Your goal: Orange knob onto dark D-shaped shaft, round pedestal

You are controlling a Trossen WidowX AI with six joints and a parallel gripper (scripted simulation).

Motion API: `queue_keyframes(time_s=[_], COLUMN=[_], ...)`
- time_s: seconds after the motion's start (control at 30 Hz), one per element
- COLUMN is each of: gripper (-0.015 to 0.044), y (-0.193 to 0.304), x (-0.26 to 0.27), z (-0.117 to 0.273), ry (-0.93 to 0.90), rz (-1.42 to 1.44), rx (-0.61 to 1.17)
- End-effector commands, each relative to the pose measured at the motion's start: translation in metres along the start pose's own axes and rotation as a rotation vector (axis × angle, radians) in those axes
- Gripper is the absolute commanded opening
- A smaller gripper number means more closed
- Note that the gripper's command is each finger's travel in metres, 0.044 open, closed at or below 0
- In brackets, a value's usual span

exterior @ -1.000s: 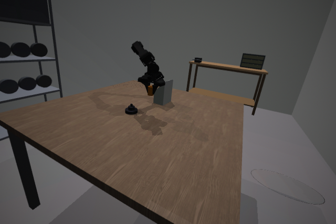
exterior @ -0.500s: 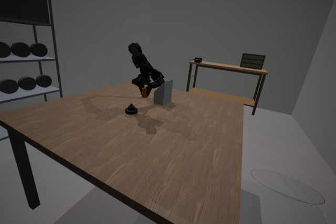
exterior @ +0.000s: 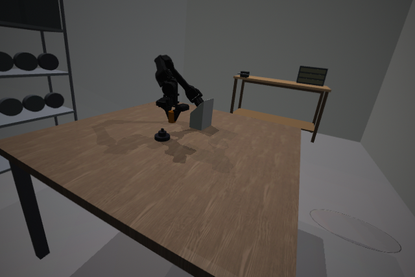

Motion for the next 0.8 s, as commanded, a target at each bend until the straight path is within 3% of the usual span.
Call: queue_keyframes(time_s=[0.0,0.77], gripper=[0.0,0.0], y=[-0.011,-0.034], x=[-0.01,-0.039], z=[-0.003,-0.034], ry=[0.006,0.034], rz=[0.0,0.007], rx=[-0.009,-0.015])
Point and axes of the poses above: the point midway between the two fingers, 35 mm back from their tips, its own z axis back along the fingers, its own x axis across the jaws, y = z × x, the point moved 1 cm from there along z, back along the fingers, and after that the axes turned 8 degrees about -z, right-handed, at the moved point
